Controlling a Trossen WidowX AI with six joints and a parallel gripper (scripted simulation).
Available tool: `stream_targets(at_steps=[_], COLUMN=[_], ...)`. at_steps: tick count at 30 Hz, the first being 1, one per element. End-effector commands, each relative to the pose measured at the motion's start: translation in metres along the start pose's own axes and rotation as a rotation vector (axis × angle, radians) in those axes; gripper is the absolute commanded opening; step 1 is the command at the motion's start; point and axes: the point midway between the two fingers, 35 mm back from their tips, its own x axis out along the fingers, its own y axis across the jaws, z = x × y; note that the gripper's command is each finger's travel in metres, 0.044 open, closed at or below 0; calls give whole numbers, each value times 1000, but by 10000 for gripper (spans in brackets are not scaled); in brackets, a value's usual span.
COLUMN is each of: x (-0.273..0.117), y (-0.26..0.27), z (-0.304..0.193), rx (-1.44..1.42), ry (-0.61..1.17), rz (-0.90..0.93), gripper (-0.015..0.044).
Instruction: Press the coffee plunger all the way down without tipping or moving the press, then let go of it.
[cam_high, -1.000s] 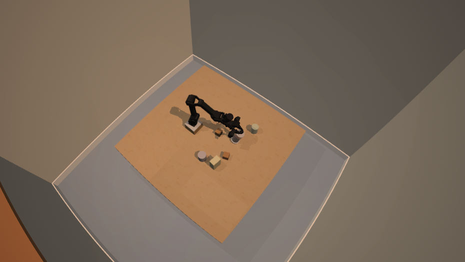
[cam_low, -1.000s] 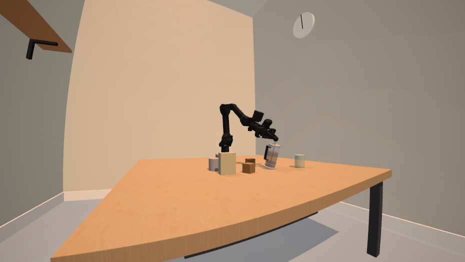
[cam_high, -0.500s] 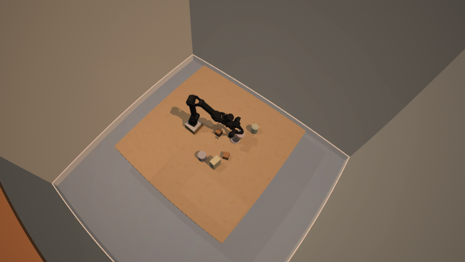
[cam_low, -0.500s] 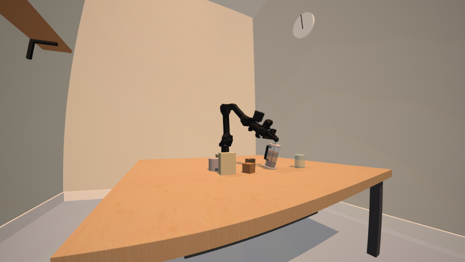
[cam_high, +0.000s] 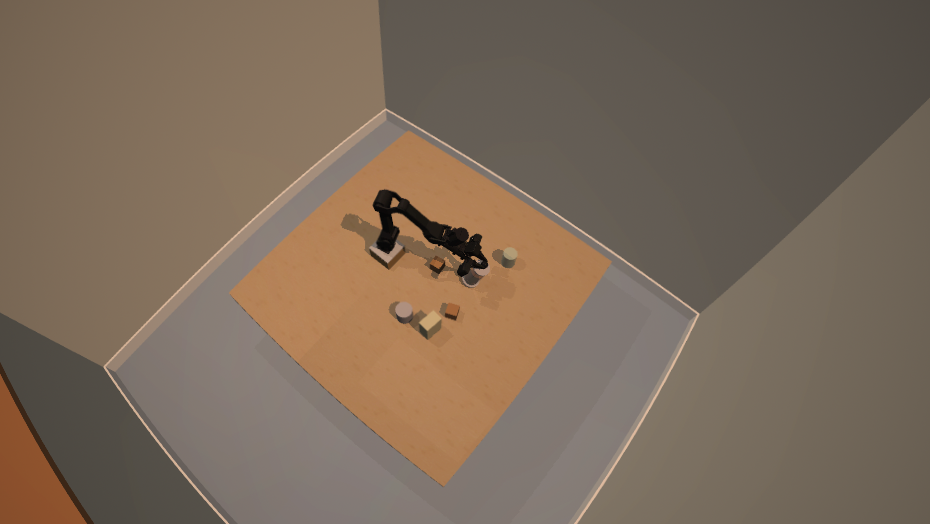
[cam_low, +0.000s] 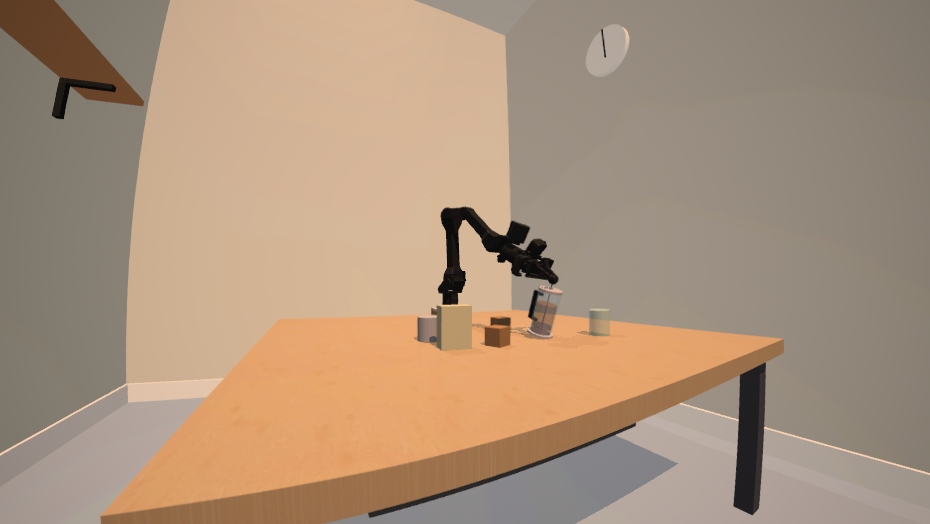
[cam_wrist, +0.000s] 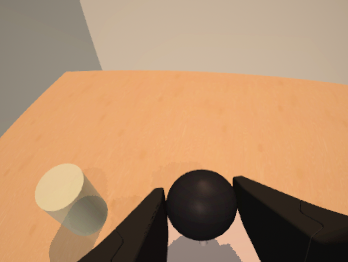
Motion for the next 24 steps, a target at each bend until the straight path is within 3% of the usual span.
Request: stream_targets(at_steps=[1,10,22,24], x=[2,0,0,0], y=[0,0,0,0], z=[-3,0,0,0], rx=[-6,0,0,0], ry=[12,0,0,0], rz=[2,0,0,0], gripper=[122,122,437,440])
